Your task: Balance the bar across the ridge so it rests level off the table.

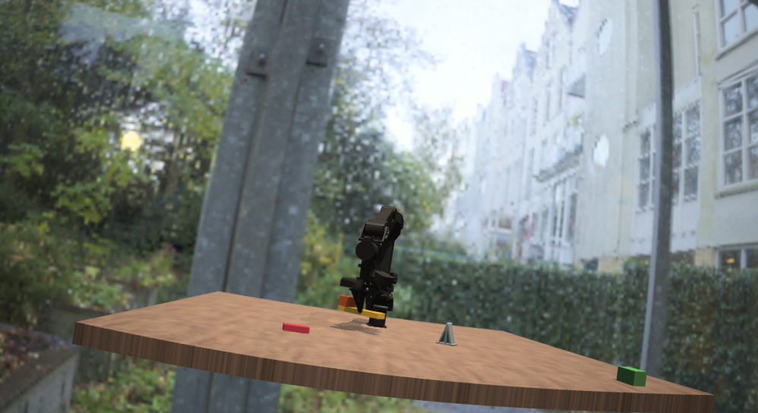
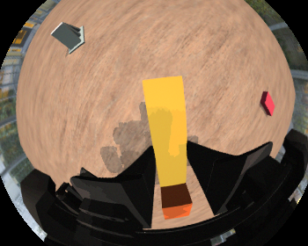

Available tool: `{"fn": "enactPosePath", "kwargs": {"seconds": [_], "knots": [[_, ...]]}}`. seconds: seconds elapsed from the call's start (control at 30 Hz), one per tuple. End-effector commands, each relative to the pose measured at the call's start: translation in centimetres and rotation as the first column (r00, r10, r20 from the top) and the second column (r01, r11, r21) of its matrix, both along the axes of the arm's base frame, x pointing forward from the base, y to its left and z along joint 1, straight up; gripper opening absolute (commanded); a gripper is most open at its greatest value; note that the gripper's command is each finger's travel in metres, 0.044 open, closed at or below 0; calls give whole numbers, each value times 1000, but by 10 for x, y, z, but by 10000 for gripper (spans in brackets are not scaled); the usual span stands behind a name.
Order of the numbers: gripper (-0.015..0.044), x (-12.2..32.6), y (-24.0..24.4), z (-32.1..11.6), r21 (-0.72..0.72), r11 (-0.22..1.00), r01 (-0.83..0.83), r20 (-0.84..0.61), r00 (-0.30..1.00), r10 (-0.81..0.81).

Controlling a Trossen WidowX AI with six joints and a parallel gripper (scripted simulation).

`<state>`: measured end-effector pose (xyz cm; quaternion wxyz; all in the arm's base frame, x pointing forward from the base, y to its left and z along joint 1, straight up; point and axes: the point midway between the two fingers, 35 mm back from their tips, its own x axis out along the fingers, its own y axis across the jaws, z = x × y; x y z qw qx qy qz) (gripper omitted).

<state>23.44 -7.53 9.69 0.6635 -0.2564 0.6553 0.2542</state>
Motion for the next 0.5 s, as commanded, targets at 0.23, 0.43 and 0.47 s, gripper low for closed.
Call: {"fn": "enactPosePath", "kwargs": {"seconds": [0.23, 0.43, 0.47], "knots": [[0, -1, 0, 33, -7, 1000, -2, 11, 1000, 2], [0, -3, 0, 49, -8, 1000, -2, 10, 1000, 2], [0, -4, 1, 51, -8, 1000, -2, 10, 1000, 3]]}}
